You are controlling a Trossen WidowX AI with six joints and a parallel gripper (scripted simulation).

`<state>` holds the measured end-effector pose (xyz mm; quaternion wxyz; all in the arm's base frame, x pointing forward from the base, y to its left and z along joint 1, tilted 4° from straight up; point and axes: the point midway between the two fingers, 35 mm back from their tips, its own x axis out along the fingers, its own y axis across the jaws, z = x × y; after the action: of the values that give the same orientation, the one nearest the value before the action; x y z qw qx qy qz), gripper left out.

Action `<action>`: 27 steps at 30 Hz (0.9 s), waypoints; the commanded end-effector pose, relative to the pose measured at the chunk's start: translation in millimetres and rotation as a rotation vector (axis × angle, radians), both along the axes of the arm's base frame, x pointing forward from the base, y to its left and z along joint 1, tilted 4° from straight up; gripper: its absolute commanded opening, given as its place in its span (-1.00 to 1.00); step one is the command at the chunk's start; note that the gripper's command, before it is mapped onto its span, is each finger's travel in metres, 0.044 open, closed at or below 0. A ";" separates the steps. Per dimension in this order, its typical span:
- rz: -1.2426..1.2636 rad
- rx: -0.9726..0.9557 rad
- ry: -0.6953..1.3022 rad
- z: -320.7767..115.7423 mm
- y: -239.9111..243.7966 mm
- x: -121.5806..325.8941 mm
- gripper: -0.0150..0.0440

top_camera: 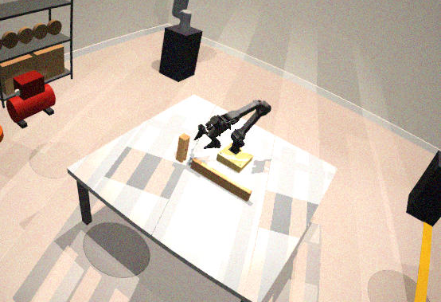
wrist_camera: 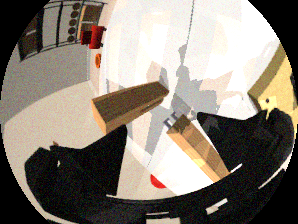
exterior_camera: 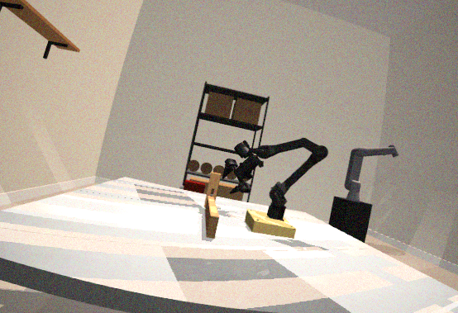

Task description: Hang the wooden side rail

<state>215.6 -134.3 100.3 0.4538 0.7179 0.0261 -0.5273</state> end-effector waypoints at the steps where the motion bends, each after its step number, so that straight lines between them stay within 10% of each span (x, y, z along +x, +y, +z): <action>1: 0.352 -0.302 0.244 -3.6 2.6 0.7 1.00; 15: 1.010 -0.887 0.816 3.5 10.3 6.0 1.00; 27: 1.039 -0.912 0.846 4.0 10.8 6.2 1.00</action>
<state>223.6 -123.7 106.4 0.8378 0.1298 0.2965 -0.4397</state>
